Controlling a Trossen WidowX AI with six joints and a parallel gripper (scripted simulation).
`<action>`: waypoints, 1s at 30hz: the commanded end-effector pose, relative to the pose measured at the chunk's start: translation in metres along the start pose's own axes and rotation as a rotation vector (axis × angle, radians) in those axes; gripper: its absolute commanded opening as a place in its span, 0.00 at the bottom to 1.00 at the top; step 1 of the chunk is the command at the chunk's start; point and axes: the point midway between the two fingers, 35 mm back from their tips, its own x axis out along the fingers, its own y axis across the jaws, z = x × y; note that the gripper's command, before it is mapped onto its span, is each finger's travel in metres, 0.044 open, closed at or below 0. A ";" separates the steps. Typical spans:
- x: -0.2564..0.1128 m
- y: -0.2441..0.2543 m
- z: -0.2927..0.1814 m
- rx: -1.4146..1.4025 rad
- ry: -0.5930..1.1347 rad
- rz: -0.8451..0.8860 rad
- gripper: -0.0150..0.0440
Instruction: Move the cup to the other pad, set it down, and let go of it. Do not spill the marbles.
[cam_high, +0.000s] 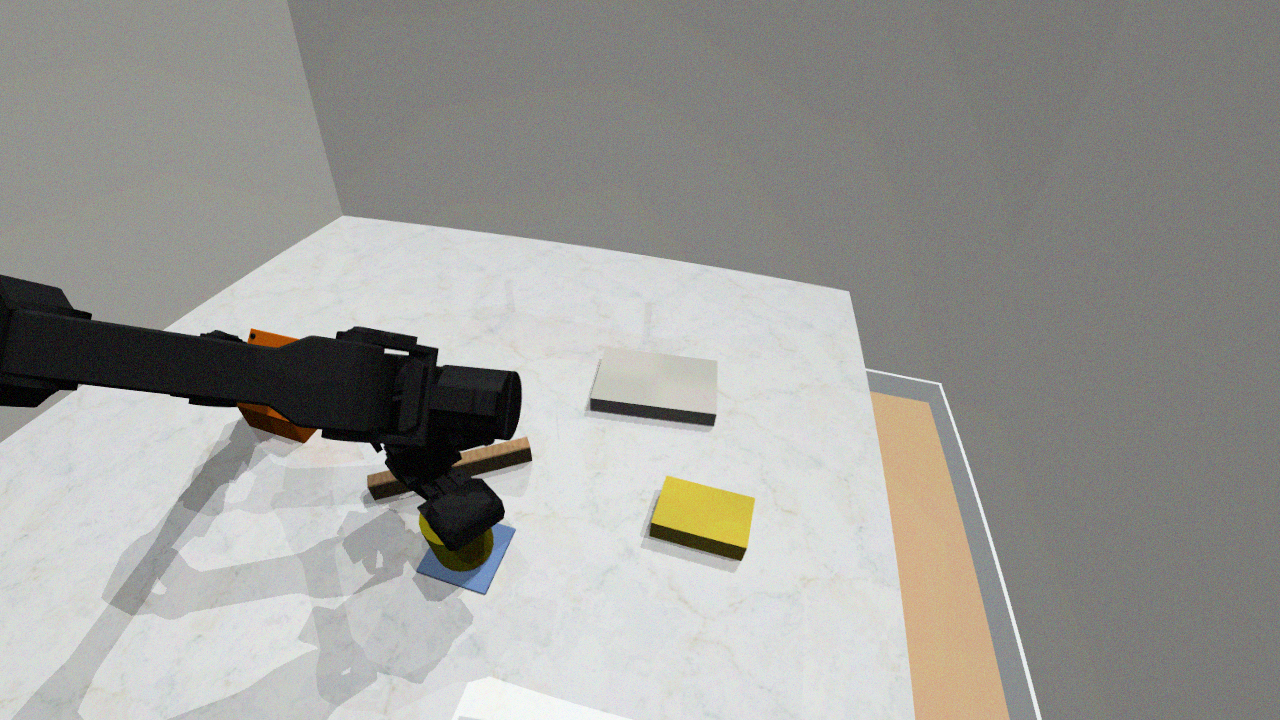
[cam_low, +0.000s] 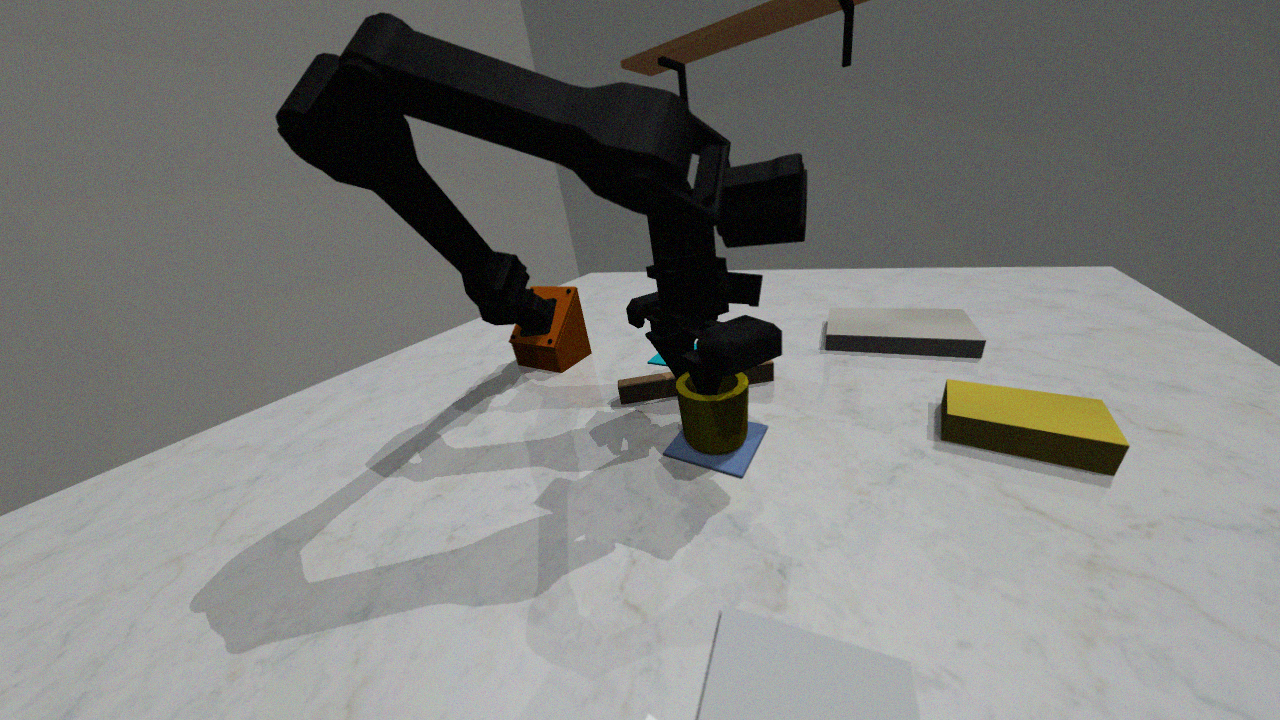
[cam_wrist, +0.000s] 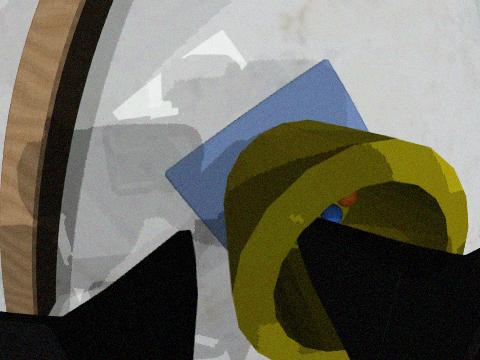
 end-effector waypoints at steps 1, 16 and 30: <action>0.007 0.002 -0.002 -0.008 0.009 0.001 0.54; 0.005 0.001 -0.001 0.000 0.002 0.001 0.43; 0.005 0.001 -0.001 0.000 0.002 0.001 0.28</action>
